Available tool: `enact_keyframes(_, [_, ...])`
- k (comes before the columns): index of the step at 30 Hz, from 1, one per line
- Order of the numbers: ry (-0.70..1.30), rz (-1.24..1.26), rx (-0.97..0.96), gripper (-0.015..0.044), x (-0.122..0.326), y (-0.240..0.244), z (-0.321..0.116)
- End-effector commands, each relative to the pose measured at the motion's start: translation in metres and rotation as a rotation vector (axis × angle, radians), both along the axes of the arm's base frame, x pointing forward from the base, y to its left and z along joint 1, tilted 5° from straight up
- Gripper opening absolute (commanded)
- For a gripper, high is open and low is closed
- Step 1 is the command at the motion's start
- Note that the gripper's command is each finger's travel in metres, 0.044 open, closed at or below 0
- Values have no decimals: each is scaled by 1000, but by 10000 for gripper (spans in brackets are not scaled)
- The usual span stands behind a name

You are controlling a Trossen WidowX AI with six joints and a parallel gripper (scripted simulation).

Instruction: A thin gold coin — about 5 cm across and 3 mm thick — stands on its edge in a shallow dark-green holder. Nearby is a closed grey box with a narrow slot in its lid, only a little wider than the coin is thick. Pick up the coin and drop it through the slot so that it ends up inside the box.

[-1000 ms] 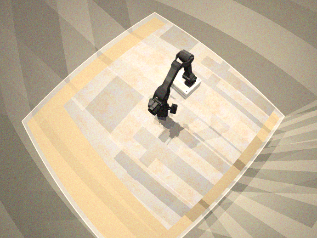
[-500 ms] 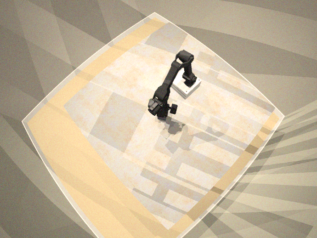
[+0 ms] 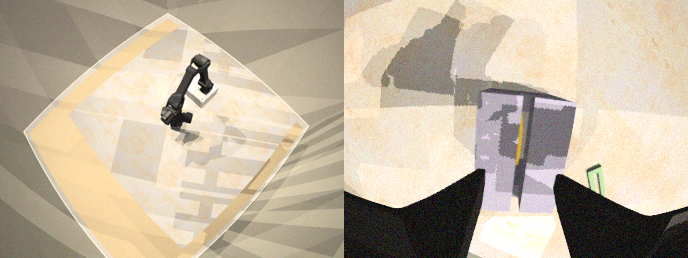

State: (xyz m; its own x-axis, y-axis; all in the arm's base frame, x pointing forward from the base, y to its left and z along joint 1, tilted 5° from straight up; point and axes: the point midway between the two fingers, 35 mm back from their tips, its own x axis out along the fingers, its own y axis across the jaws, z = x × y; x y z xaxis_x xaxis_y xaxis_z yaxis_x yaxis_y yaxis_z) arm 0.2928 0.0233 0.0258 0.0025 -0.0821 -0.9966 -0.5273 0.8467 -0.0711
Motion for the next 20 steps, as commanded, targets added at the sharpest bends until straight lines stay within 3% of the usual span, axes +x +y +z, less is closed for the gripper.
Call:
enact_keyframes(1, [-11,-1,1,292,2,1,15])
enact_keyframes(7, [-11,-1,1,440,2,2,19])
enact_keyframes(11, [0,3,0,440,-3,4,58])
enact_keyframes(20, [0,3,0,440,-3,5,61])
